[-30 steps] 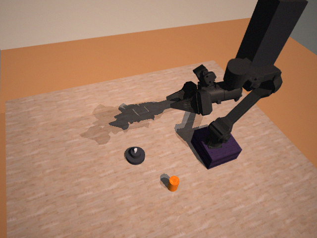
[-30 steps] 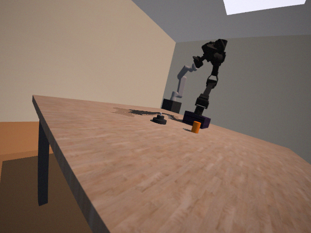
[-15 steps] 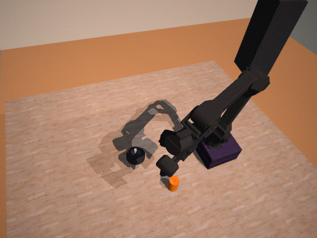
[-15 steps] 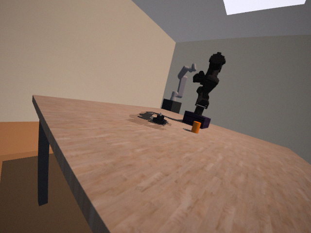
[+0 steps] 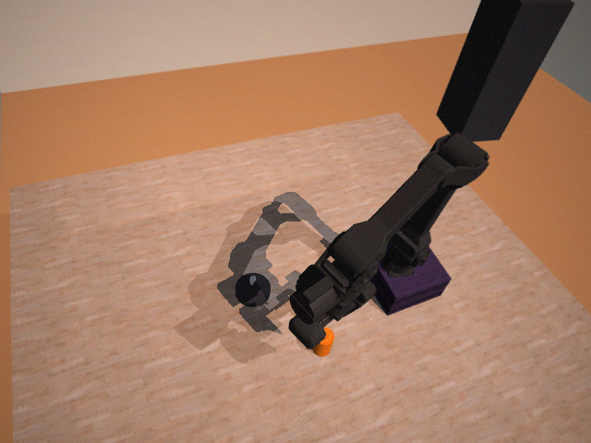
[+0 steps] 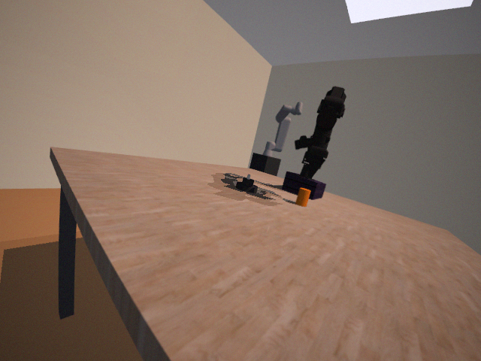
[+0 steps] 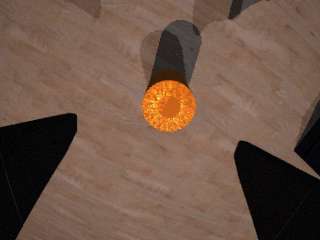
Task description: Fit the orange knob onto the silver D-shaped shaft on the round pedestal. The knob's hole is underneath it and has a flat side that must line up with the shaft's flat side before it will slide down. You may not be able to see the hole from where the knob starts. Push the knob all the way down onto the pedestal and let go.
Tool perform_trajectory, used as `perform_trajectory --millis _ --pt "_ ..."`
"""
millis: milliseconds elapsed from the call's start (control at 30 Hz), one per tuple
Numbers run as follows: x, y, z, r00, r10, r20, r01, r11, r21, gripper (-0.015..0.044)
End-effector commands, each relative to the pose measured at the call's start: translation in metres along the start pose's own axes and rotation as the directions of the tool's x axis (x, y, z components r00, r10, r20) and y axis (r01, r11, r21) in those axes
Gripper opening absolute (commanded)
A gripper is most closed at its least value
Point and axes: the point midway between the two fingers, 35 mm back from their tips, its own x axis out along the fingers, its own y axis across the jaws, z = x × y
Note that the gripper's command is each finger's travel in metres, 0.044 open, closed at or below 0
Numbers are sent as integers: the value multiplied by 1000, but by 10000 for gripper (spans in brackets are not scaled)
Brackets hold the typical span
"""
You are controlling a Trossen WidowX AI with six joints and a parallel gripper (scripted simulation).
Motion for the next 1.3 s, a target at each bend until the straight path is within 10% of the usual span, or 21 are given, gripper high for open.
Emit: perform_trajectory --millis 0,1267 --pt "15 -4 0 1000 -19 -7 19 1000 8 440" --pt "78 -5 1 1000 -19 -8 19 1000 8 440"
